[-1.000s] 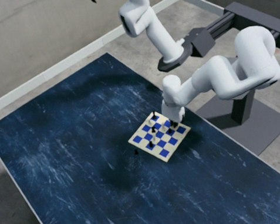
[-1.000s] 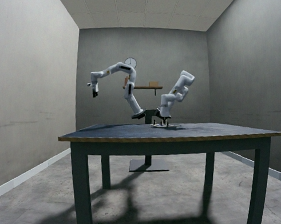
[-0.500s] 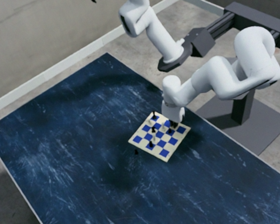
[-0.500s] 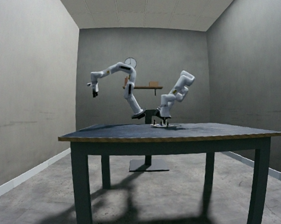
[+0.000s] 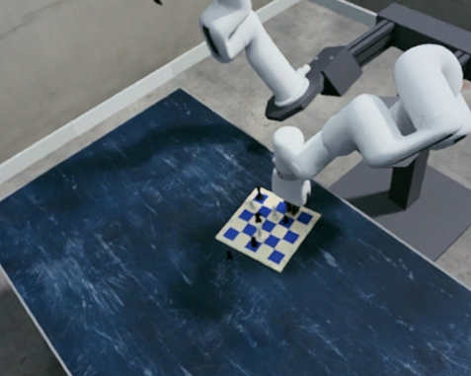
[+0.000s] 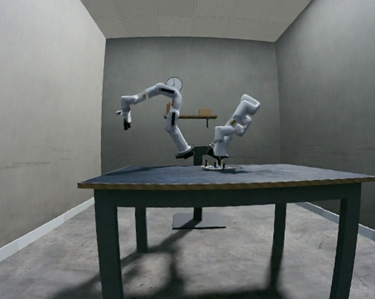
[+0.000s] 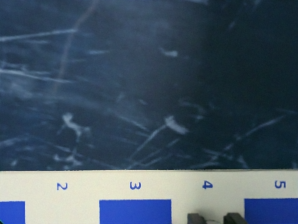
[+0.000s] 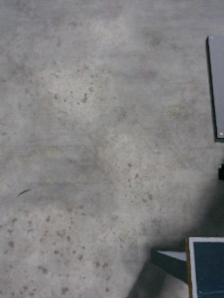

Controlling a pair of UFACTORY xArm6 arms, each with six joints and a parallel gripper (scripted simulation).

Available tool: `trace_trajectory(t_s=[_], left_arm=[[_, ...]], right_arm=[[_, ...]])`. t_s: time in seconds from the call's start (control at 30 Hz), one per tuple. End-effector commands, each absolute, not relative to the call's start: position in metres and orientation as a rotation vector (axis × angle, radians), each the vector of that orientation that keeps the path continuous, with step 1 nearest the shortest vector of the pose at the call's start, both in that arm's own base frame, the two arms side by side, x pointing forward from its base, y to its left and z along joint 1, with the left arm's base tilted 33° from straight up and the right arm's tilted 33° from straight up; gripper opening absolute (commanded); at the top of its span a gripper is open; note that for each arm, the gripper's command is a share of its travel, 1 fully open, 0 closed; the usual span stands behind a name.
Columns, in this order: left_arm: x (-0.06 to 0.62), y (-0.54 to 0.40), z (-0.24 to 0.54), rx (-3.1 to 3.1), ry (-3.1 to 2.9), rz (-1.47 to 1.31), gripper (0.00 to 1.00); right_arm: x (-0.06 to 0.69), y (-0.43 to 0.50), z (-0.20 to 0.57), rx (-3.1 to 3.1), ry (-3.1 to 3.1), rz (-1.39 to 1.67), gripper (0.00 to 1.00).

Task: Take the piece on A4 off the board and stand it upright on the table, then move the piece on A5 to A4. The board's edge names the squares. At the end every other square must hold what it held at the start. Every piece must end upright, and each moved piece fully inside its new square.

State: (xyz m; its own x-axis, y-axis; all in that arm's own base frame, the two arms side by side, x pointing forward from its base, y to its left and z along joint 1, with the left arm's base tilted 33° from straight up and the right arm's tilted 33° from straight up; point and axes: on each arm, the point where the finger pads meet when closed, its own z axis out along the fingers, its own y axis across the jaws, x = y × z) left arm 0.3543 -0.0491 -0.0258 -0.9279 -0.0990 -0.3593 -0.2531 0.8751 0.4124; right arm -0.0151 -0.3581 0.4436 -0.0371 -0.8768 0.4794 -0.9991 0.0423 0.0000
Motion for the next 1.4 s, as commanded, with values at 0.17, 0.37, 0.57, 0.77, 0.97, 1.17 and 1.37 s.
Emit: trace_trajectory(t_s=[0.17, 0.37, 0.57, 0.77, 0.97, 1.17, 1.37], left_arm=[[0.3552, -0.05, -0.0251, -0.262, 2.715, 0.658, 0.0], [0.3554, -0.0498, -0.0256, -0.262, 2.715, 0.658, 0.0], [0.3557, -0.0493, -0.0264, -0.262, 2.715, 0.658, 0.0], [0.3561, -0.0485, -0.0278, -0.262, 2.715, 0.658, 0.0], [0.3563, -0.0482, -0.0283, -0.262, 2.715, 0.658, 0.0], [0.3563, -0.0482, -0.0283, -0.262, 2.715, 0.658, 0.0], [0.3563, -0.0482, -0.0283, -0.262, 2.715, 0.658, 0.0]], right_arm=[[-0.0152, -0.3582, 0.4452, 1.894, -1.976, 0.487, 1.0], [-0.0152, -0.3582, 0.4452, 1.894, -1.976, 0.487, 1.0], [-0.0152, -0.3582, 0.4452, 1.894, -1.976, 0.487, 1.0], [-0.0152, -0.3582, 0.4452, 1.894, -1.976, 0.487, 1.0], [-0.0152, -0.3582, 0.4452, 1.894, -1.976, 0.487, 1.0], [-0.0152, -0.3582, 0.4452, 1.894, -1.976, 0.487, 1.0], [-0.0152, -0.3582, 0.4452, 1.894, -1.976, 0.487, 1.0]])
